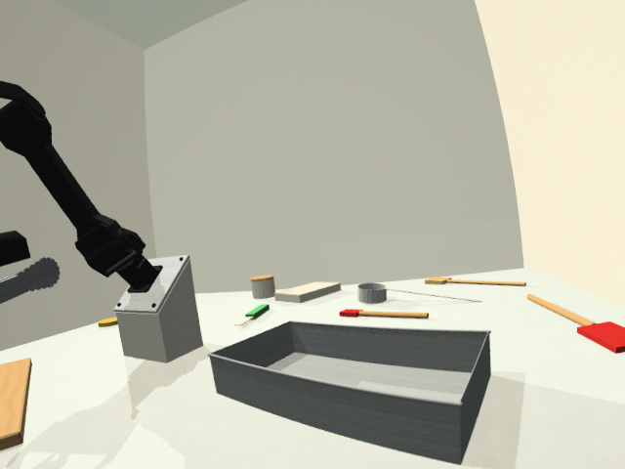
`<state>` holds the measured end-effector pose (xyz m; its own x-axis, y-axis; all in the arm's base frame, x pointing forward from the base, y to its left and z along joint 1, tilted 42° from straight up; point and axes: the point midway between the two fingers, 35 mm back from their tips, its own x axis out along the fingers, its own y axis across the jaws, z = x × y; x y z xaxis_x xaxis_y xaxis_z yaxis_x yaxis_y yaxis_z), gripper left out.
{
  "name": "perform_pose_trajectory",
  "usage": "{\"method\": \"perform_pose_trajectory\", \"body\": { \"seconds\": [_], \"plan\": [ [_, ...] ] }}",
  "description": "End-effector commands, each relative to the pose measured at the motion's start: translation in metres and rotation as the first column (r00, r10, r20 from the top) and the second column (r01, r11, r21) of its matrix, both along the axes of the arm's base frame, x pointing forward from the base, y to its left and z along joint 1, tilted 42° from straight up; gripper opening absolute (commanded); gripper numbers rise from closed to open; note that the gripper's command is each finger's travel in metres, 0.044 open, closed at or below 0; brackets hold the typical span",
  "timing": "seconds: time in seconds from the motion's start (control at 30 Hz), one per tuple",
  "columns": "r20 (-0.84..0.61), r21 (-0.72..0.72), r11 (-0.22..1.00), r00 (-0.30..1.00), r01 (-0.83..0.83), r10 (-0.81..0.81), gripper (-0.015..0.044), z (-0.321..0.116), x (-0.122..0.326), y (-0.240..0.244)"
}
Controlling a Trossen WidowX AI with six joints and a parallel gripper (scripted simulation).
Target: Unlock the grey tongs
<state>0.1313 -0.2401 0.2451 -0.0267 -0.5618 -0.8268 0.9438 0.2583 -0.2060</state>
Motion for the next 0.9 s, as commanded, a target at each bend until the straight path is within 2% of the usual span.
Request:
{"method": "perform_pose_trajectory", "body": {
  "seconds": [0.0,0.87],
  "plan": [
    [-0.002,0.017,1.0,1.0,-0.013,0.013,-0.015,0.0,-0.014,-0.003],
    [-0.018,0.037,0.993,0.994,-0.11,0.111,-0.015,0.006,-0.094,-0.014]
  ]
}}
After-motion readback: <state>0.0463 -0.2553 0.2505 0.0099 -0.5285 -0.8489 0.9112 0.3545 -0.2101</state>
